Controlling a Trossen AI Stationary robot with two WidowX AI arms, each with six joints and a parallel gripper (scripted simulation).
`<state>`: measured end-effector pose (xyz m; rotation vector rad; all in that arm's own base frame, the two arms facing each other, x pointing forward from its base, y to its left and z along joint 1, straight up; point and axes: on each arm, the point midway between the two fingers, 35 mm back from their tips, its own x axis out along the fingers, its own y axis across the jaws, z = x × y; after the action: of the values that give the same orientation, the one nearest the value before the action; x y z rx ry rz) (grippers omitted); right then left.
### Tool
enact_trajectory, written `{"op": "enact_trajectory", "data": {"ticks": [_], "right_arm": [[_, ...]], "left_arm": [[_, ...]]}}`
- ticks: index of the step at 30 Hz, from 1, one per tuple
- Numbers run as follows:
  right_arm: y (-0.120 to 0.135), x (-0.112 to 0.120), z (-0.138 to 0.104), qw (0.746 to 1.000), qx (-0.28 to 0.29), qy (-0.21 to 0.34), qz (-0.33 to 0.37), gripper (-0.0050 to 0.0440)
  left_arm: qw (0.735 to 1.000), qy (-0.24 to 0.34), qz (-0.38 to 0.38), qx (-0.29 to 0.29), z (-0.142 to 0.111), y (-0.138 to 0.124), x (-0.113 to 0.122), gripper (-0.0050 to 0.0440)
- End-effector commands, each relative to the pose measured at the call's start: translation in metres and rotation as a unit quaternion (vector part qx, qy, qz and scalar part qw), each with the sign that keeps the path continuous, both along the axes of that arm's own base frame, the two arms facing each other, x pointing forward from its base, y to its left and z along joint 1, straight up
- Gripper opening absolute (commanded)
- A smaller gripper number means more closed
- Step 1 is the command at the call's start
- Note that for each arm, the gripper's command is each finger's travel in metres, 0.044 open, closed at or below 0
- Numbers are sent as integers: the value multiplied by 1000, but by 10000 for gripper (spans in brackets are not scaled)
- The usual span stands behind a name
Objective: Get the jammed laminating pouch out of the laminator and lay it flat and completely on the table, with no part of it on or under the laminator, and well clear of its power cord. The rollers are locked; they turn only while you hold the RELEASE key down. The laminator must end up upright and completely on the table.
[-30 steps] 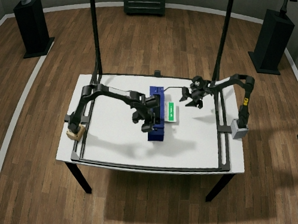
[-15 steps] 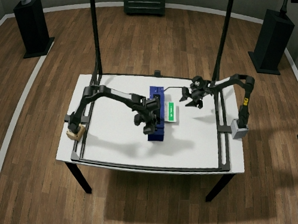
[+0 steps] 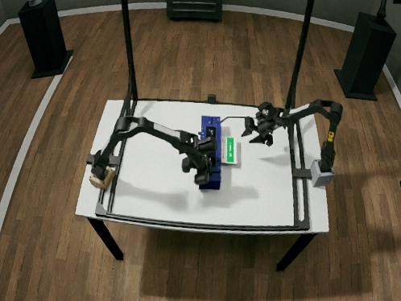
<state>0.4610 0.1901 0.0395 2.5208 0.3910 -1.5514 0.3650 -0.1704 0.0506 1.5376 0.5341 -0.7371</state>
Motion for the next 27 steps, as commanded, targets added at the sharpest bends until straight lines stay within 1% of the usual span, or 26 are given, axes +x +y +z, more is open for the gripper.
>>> {"op": "enact_trajectory", "data": {"ticks": [1,13,14,18,27], "right_arm": [[-1,2,-3,1000,0,-1,0,-50],[-1,2,-3,1000,0,-1,0,-50],[0,0,20,1000,4,-10,0,-50],[-6,-12,52,1000,0,-1,0,-50],[-6,-12,52,1000,0,-1,0,-50]], "left_arm": [[1000,-10,0,-6,8,-2,3,273],[1000,-10,0,-6,8,-2,3,273],[1000,-10,0,-6,8,-2,3,273],[1000,-10,0,-6,8,-2,3,273],[1000,-10,0,-6,8,-2,3,273]]}}
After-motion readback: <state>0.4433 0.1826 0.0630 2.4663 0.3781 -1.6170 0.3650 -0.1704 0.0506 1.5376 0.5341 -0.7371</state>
